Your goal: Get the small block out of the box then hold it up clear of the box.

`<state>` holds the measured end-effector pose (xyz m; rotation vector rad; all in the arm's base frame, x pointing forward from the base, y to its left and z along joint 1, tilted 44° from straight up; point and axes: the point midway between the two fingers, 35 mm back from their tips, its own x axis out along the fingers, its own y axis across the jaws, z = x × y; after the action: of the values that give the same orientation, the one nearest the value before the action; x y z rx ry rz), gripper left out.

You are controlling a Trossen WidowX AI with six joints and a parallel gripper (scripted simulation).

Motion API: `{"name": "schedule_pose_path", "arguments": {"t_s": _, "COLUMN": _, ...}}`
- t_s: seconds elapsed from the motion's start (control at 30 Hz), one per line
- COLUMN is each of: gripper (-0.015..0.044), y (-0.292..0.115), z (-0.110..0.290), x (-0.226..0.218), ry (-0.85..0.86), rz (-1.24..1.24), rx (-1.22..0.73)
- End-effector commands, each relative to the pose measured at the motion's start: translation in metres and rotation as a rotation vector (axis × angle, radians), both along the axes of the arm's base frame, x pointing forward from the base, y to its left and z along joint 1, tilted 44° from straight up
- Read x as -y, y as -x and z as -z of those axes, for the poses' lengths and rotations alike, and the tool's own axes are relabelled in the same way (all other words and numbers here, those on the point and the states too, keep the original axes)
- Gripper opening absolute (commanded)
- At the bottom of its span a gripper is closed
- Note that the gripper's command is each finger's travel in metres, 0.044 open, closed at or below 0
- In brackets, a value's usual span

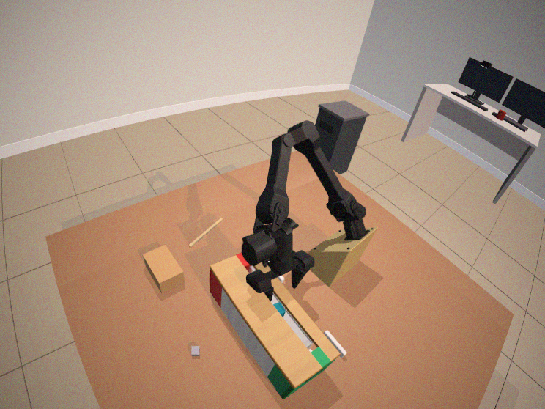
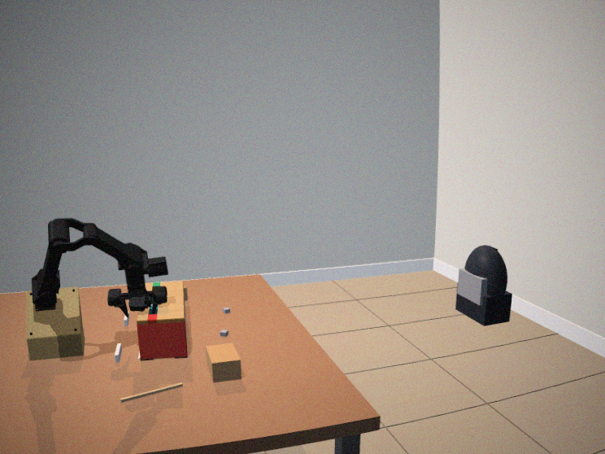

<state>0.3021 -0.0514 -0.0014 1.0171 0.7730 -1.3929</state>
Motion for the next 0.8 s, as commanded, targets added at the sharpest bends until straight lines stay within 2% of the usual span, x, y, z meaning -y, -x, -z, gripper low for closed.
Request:
{"name": "schedule_pose_path", "arguments": {"t_s": 0.0, "gripper": 0.0400, "y": -0.001, "z": 0.000, "x": -0.001, "ry": 0.000, "rz": 0.000, "rx": 0.002}}
{"name": "schedule_pose_path", "arguments": {"t_s": 0.77, "gripper": 0.0400, "y": -0.009, "z": 0.043, "x": -0.045, "ry": -0.003, "rz": 0.000, "rx": 0.001}}
